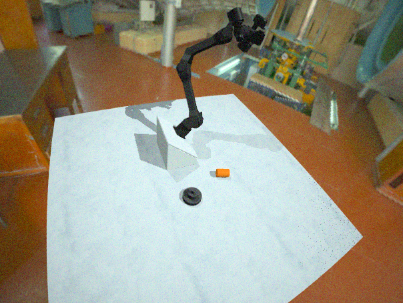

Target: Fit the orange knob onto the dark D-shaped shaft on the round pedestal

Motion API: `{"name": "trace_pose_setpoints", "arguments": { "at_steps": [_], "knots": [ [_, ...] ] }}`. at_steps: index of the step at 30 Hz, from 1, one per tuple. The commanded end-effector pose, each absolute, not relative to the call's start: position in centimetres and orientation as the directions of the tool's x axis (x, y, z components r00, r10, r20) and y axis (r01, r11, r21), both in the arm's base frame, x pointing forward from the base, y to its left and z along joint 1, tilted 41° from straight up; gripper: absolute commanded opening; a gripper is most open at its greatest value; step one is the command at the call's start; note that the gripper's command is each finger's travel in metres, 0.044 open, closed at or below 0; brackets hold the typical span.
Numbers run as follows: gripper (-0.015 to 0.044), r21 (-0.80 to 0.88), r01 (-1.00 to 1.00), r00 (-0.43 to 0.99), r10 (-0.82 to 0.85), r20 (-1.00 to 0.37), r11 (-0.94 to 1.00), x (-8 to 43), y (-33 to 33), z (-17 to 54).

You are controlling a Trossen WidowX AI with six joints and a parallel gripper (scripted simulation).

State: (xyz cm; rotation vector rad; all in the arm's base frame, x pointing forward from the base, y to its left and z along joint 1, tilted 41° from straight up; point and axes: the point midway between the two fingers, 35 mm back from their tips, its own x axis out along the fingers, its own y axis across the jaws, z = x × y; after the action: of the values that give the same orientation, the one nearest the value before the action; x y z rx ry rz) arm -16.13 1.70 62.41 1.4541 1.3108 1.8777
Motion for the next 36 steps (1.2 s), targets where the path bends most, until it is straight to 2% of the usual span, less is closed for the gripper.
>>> {"name": "trace_pose_setpoints", "arguments": {
  "at_steps": [1, 3, 4, 9, 19, 27, 36],
  "knots": [
    [0.0426, 0.861, 0.200, -0.358, 0.784, 0.508, -0.467, -16.0, 1.8, 62.4],
    [0.0440, 0.870, 0.174, -0.310, 0.813, 0.493, -0.462, -14.0, 3.6, 62.0],
    [0.0440, 0.889, 0.204, -0.228, 0.863, 0.451, -0.410, -10.5, 7.0, 61.4],
    [0.0440, 0.903, 0.249, -0.134, 0.910, 0.391, -0.351, -6.2, 10.5, 60.3],
    [0.0440, 0.874, 0.449, 0.142, 0.980, 0.136, -0.187, 8.1, 18.0, 52.8],
    [0.0440, 0.754, 0.648, 0.290, 0.950, -0.113, -0.108, 18.3, 19.5, 43.4],
    [0.0440, 0.509, 0.854, 0.347, 0.843, -0.411, -0.104, 26.3, 16.3, 29.9]
  ]
}}
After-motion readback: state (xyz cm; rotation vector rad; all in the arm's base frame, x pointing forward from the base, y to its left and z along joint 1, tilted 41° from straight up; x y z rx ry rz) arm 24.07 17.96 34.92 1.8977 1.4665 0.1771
